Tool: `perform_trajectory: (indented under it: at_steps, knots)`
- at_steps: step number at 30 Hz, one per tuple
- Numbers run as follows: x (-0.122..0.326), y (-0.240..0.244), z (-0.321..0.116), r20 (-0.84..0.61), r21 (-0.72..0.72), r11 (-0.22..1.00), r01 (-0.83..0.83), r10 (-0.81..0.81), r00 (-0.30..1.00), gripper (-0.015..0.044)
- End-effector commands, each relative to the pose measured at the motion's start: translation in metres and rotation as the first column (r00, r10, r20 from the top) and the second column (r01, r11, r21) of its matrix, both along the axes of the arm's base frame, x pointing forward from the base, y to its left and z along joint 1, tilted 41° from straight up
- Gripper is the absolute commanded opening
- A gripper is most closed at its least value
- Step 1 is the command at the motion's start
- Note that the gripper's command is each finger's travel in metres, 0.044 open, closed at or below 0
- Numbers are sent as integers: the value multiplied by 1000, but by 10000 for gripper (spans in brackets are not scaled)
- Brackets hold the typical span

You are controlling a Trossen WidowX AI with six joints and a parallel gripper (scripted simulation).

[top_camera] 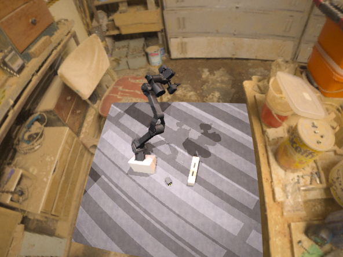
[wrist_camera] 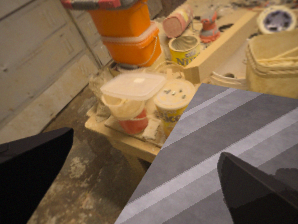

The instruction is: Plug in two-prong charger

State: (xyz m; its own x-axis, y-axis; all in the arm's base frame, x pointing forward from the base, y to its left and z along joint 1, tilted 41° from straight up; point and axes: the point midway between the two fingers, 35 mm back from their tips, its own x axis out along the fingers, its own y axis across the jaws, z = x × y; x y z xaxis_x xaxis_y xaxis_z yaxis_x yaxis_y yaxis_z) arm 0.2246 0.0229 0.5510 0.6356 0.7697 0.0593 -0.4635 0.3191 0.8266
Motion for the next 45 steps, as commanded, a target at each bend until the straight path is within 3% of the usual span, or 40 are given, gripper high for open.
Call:
perform_trajectory:
  at_steps: [1,21,45]
  knots:
    - [0,0,0,0,0,1000,3,-3,1000,426]
    - [-29,-22,33,142,40,958,285,-287,947,440]
    - [-86,7,73,461,49,820,571,-525,715,440]
